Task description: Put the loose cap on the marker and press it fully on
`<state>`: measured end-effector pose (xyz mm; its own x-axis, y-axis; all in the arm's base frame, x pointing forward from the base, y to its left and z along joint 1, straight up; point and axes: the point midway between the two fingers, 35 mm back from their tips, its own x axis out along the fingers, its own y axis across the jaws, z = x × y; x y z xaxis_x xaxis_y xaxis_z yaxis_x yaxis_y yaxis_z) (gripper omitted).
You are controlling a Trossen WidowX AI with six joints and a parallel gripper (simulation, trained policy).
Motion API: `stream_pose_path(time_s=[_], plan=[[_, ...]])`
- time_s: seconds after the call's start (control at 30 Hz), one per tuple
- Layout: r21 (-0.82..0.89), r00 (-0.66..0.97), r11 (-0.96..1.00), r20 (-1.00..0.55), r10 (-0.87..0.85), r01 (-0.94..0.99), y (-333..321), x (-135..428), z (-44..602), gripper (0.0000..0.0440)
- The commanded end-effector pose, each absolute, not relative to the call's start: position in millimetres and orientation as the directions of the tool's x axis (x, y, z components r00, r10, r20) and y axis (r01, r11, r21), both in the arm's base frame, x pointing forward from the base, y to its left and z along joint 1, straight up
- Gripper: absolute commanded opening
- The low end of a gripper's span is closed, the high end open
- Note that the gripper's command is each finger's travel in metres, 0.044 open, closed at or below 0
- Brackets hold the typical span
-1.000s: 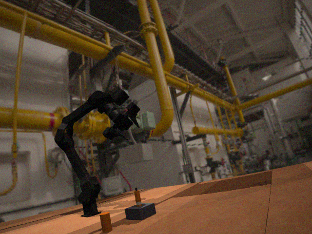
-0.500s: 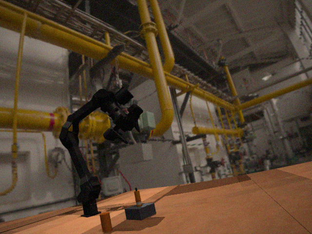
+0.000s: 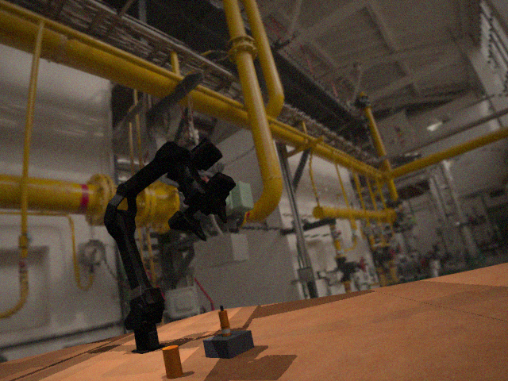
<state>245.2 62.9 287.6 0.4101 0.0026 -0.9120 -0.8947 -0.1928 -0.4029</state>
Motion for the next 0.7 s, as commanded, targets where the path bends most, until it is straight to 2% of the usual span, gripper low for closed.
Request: stream_pose_path(time_s=[0.0, 0.67], plan=[[-0.390, 0.395, -0.168, -0.918, 0.000, -0.905, 59, 249, 285, 0.0323], [-0.279, 0.279, -0.004, -0.960, -0.030, -0.960, 20, 273, 261, 0.0322]])
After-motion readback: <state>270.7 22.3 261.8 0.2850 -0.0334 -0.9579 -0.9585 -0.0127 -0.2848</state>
